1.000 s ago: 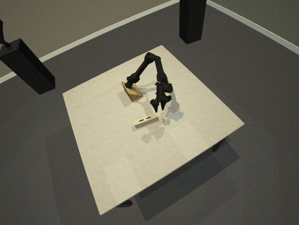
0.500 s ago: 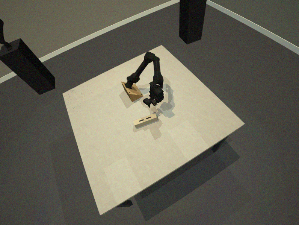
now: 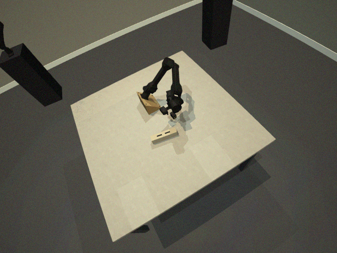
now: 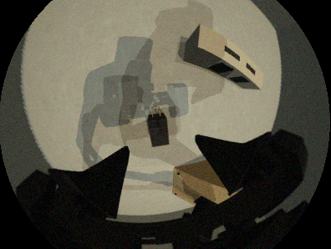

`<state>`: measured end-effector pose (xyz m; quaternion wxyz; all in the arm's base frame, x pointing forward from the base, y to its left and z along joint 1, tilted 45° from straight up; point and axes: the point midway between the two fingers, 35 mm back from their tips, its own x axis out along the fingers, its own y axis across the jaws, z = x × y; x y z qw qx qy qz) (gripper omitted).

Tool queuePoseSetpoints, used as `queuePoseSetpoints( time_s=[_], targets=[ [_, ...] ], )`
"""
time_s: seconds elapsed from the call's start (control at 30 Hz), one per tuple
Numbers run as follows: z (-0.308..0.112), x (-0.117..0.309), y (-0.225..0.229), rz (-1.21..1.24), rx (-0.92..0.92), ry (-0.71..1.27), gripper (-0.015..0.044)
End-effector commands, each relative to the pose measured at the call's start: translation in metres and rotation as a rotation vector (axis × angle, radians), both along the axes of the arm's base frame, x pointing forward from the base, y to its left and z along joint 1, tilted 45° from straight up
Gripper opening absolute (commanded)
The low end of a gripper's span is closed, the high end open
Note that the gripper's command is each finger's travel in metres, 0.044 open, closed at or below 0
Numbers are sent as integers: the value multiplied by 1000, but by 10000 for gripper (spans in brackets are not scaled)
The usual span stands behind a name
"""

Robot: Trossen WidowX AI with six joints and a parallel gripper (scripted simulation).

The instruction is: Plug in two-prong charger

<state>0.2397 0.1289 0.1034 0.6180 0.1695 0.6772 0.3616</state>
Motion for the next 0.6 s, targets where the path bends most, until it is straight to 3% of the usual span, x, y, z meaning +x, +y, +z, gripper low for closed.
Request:
queuePoseSetpoints(
  time_s=[0.0,0.57],
  targets=[
    [-1,-4,2,-1,9,15,440],
    [-17,-6,18,-1,9,14,440]
  ],
)
